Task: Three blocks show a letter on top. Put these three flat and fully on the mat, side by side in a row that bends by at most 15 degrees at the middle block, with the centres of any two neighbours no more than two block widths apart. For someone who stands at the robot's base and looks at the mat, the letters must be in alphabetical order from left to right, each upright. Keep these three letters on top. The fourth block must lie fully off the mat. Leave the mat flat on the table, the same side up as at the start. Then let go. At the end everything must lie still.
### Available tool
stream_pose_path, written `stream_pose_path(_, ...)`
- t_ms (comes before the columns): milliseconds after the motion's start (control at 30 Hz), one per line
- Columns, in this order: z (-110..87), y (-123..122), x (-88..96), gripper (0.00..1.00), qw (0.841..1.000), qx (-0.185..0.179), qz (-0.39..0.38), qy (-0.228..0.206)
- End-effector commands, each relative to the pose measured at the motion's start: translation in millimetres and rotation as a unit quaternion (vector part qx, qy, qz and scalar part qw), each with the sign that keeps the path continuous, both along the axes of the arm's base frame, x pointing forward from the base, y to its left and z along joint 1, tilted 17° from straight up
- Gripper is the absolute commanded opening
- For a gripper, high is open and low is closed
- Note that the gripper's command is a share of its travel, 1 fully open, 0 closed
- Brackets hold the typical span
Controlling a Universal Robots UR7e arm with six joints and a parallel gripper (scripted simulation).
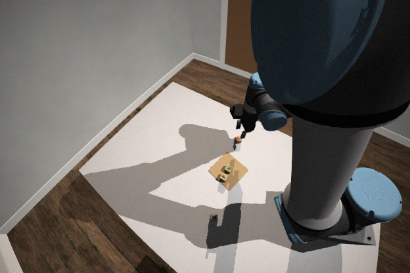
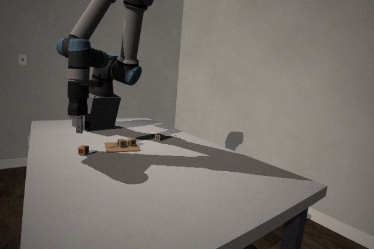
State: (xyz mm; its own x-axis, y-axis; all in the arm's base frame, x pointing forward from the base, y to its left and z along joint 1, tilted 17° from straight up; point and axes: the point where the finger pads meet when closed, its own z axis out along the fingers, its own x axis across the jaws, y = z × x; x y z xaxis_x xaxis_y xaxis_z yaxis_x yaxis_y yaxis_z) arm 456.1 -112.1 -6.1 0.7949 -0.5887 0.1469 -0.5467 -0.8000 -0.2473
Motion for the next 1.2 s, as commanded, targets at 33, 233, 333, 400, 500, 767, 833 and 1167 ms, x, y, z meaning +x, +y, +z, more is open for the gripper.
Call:
stream_pose_path(33,0.4,-0.3,0.3,1.0,1.0,0.0,0.0,-0.001)
stream_pose_path(233,0.4,-0.3,0.3,1.0,1.0,0.0,0.0,-0.001)
stream_pose_path(333,0.4,-0.3,0.3,1.0,1.0,0.0,0.0,-0.001)
stream_pose_path(400,0.4,-0.3,0.3,1.0,1.0,0.0,0.0,-0.001)
stream_pose_path(500,0.4,-0.3,0.3,1.0,1.0,0.0,0.0,-0.001)
stream_pose_path(767,0.0,-0.2,0.4,1.0,1.0,0.0,0.0,-0.001)
stream_pose_path(833,-0.6,-0.2,0.6,1.0,1.0,0.0,0.0,0.0)
stream_pose_path(1167,-5.7,0.5,2.1,1.0,1.0,0.0,0.0,0.0)
